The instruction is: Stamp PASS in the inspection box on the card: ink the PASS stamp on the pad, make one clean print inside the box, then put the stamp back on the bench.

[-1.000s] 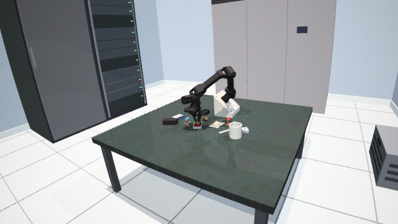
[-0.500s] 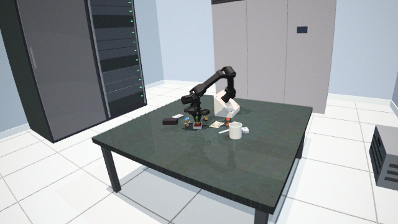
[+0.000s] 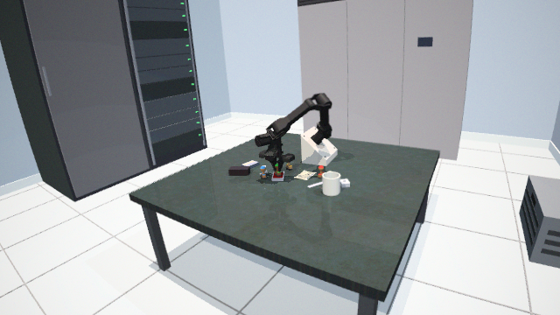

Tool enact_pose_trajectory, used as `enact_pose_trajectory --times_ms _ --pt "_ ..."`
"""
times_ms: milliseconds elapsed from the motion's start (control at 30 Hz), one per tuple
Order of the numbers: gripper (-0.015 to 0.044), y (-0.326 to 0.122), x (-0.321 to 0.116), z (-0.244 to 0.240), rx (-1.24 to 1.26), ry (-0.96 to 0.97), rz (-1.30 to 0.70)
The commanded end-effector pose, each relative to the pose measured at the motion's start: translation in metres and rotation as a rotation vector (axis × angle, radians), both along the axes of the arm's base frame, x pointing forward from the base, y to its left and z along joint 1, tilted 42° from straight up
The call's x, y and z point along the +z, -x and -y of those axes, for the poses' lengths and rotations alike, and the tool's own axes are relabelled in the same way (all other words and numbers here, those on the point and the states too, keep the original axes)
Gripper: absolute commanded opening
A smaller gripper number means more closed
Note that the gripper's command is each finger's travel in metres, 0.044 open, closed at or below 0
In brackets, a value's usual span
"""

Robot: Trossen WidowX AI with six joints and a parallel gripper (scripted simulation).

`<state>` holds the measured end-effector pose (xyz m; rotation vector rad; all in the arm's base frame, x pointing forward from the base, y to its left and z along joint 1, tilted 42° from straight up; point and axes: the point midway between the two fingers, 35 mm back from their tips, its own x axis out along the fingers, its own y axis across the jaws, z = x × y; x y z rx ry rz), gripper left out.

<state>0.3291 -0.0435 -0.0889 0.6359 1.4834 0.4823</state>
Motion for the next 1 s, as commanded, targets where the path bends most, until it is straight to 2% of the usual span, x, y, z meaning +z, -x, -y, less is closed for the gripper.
enact_pose_trajectory --times_ms 0,967 --pt "0.0000 0.000 0.002 -0.001 0.001 -0.005 -0.001" --pt "0.0000 0.000 0.022 0.018 0.001 -0.003 -0.002"
